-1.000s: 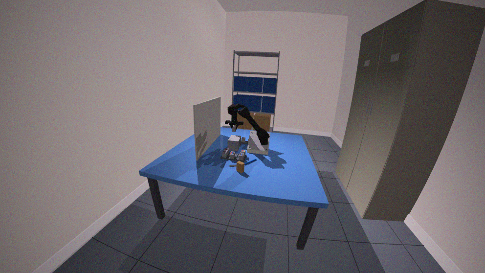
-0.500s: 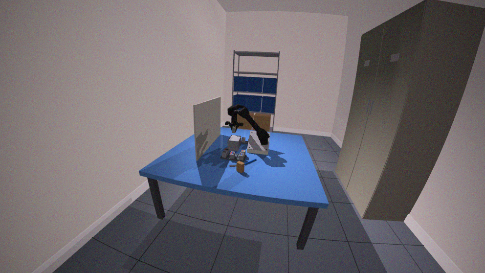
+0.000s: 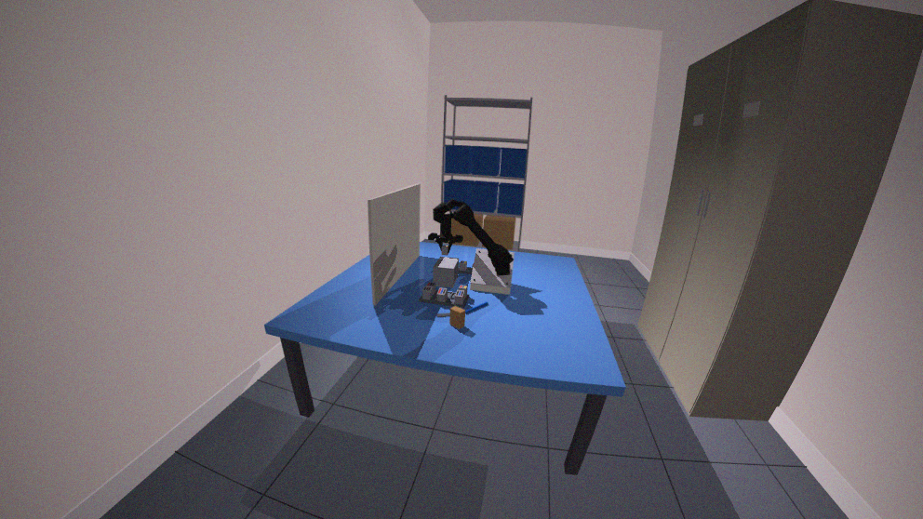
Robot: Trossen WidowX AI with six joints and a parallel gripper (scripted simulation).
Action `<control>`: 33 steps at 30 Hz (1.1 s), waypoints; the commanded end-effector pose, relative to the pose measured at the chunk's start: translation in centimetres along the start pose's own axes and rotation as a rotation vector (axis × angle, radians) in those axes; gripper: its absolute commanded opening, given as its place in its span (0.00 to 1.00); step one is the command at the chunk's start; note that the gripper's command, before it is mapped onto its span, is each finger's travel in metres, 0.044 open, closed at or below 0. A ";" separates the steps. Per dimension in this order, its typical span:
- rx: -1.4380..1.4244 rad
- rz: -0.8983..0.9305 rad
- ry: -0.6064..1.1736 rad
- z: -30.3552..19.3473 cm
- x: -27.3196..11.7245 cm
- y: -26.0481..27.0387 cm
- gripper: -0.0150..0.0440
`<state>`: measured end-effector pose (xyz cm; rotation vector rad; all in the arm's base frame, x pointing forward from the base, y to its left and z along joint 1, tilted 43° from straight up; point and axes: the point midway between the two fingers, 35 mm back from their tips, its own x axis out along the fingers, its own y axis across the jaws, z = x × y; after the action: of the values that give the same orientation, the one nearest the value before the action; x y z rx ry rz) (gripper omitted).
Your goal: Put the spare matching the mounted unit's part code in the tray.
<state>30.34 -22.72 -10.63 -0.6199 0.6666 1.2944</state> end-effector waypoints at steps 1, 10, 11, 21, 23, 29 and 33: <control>0.006 -0.004 -0.002 0.0 0.3 0.0 0.25; 0.005 -0.004 -0.002 0.0 1.0 0.0 0.25; 0.005 -0.004 -0.002 0.0 1.1 0.0 0.25; 0.005 -0.004 -0.002 0.1 2.0 0.0 0.25; 0.005 -0.004 -0.003 0.1 2.1 0.0 0.25; 0.005 -0.004 -0.003 0.1 2.6 0.1 0.25; 0.005 -0.004 -0.003 0.2 3.0 0.1 0.25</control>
<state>30.68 -20.74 -12.61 -0.6200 0.6645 1.2961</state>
